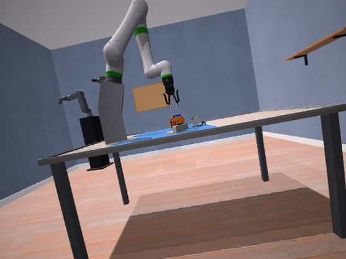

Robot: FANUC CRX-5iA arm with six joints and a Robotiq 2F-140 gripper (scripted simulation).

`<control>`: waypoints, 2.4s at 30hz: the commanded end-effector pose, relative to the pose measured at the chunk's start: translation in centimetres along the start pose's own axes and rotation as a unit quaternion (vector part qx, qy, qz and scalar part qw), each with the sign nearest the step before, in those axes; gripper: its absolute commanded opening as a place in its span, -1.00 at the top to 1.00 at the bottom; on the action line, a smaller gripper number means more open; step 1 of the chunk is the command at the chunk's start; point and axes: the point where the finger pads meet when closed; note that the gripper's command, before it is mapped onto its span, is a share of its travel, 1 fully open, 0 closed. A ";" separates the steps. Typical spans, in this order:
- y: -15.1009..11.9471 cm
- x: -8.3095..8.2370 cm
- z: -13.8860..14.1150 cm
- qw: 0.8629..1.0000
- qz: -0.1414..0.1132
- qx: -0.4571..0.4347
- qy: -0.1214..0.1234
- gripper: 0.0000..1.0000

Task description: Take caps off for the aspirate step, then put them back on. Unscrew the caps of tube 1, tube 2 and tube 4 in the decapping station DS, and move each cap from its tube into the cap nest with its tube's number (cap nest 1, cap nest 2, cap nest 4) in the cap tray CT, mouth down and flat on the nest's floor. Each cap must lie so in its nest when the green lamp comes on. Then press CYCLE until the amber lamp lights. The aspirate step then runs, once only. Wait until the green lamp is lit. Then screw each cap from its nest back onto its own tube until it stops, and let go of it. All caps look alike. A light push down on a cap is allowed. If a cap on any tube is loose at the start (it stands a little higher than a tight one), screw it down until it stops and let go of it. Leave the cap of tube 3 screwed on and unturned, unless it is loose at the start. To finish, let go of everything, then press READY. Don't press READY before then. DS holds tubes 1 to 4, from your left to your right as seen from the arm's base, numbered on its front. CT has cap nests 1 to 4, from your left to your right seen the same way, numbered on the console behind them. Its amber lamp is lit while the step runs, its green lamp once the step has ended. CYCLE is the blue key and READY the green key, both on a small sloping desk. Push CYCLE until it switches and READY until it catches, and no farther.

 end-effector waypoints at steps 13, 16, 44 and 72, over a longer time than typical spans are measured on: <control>-9.4 -0.1 4.7 1.000 0.008 0.003 -0.022 0.31; -9.7 -0.1 4.9 1.000 0.008 0.003 -0.022 0.31; -9.7 3.5 5.1 1.000 0.008 0.003 -0.022 0.31; -9.7 4.5 5.2 1.000 0.008 0.003 -0.022 1.00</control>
Point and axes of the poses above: the point where the finger pads meet when closed, its own x axis out along the fingers, its own z axis across the jaws, y = z × x, and after that the axes turned 13 degrees about x, right-handed
